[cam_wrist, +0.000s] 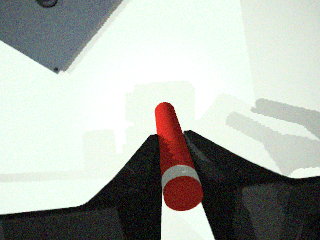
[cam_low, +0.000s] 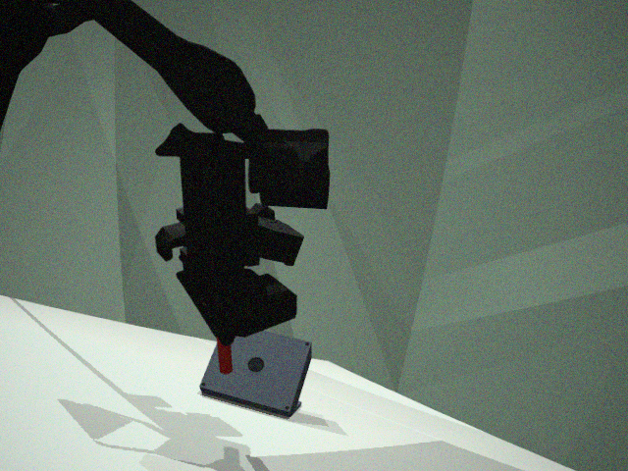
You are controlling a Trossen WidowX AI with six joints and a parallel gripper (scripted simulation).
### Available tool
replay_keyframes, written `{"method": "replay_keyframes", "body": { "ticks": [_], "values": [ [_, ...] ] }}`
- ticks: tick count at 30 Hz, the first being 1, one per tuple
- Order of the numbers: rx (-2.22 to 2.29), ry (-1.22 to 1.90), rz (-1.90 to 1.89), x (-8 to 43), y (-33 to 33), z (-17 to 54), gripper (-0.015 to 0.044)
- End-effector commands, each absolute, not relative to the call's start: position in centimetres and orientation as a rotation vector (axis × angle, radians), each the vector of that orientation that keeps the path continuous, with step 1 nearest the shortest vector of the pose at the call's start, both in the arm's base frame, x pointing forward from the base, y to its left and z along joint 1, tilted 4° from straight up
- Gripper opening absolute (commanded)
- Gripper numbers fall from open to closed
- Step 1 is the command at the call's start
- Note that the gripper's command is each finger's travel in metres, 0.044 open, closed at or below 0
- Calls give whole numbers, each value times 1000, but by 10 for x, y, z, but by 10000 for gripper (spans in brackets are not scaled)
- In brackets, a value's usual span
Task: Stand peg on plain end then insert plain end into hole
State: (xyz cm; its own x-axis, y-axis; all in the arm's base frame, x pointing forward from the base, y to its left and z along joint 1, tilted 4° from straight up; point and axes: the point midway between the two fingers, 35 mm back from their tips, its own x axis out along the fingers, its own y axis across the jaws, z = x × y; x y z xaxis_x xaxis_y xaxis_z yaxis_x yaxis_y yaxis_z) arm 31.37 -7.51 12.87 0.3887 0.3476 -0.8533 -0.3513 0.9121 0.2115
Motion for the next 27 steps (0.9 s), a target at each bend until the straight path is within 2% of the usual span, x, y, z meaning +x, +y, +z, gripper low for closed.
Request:
{"method": "replay_keyframes", "body": {
  "ticks": [1, 27],
  "values": [
    [34, 1063, 465, 319, -68, 127, 0],
    [242, 909, 612, 347, -26, 131, 0]
  ]
}}
